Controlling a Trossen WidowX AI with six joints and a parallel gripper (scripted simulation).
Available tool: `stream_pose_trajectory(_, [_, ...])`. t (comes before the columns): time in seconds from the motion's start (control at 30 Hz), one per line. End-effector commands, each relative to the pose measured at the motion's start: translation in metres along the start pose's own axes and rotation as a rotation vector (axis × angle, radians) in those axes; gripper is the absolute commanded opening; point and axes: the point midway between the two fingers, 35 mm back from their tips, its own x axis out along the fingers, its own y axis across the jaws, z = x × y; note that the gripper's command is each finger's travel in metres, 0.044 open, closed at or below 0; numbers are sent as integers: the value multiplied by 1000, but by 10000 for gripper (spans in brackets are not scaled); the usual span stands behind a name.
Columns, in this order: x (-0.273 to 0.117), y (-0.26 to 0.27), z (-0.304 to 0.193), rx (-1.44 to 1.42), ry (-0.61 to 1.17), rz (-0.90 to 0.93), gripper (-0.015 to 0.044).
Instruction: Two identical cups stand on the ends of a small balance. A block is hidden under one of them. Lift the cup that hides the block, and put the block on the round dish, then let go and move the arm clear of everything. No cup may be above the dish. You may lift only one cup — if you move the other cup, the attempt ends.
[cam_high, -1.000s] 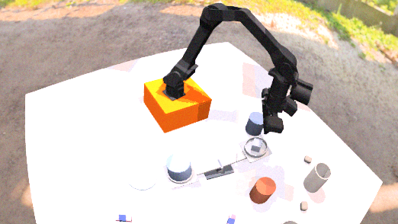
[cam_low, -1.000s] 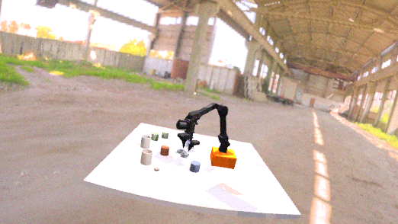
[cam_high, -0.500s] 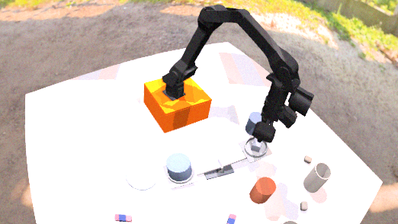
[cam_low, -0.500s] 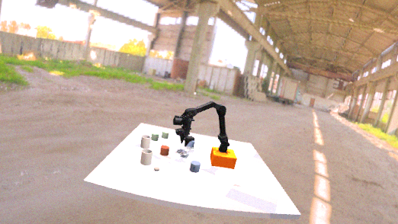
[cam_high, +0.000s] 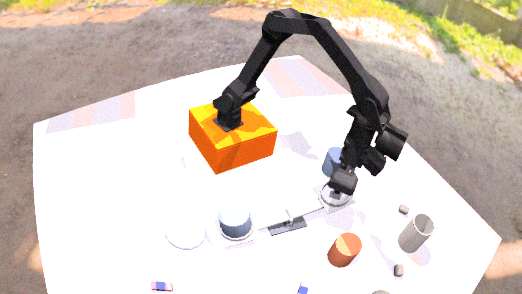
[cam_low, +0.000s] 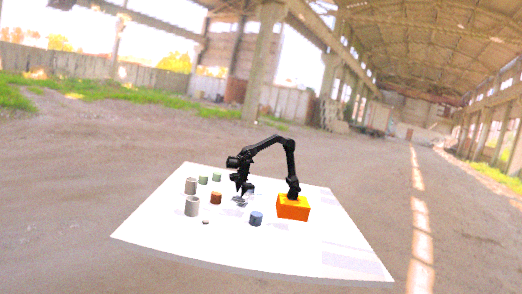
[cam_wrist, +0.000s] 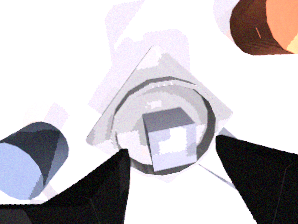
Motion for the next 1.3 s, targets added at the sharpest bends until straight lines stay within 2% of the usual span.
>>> stream_pose_trajectory(0.0, [6, 0, 0, 4, 1, 1, 260])
stream_pose_trajectory(0.47, [26, 0, -1, 4, 1, 1, 260])
stream_pose_trajectory(0.6, [26, 0, -1, 4, 1, 1, 155])
stream_pose_trajectory(0.8, [26, 0, -1, 4, 1, 1, 115])
stream_pose_trajectory(0.93, [17, 0, 0, 4, 1, 1, 10])
stream_pose_trajectory(1.27, [-46, -1, 2, 4, 0, 0, 0])
